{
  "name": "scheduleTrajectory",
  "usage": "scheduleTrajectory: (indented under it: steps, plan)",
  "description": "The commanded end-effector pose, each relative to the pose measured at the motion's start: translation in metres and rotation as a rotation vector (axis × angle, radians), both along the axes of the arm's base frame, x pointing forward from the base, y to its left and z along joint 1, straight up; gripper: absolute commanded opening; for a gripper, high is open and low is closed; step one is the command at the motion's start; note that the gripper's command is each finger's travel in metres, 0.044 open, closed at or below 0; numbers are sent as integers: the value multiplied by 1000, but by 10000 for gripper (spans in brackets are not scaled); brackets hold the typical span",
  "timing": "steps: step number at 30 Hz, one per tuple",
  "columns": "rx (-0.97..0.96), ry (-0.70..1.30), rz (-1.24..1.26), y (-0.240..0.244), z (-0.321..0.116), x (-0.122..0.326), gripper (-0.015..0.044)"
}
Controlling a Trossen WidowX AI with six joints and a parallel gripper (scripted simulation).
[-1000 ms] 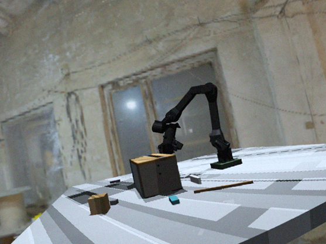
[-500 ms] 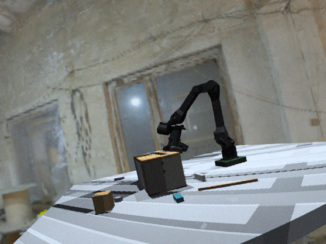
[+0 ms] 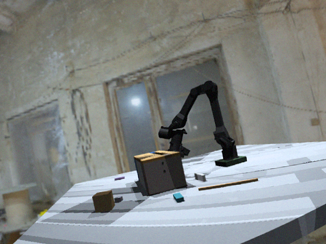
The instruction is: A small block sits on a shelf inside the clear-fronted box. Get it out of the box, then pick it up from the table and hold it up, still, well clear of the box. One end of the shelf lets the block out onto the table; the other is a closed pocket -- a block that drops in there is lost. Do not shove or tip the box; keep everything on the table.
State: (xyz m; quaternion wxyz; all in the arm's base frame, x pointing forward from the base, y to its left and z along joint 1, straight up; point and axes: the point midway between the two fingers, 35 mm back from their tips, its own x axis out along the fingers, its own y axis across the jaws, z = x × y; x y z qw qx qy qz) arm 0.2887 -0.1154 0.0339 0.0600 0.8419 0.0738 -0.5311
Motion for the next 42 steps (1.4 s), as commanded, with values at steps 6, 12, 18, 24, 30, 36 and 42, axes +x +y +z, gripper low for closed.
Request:
scheduleTrajectory:
  steps: [6, 12, 18, 24, 30, 36, 42]
  plan:
    - [9, 8, -2, 1, -12, -2, 233]
    - [9, 8, -2, 1, -12, -2, 95]
    - [7, 7, 4, 1, -6, -2, 0]
    - [6, 7, 1, 0, 25, -1, 0]
    - [5, 6, -1, 1, 52, -3, 0]
    - [2, 5, -81, 6, 68, -7, 0]
    - [0, -8, -222, 15, 96, -16, 0]
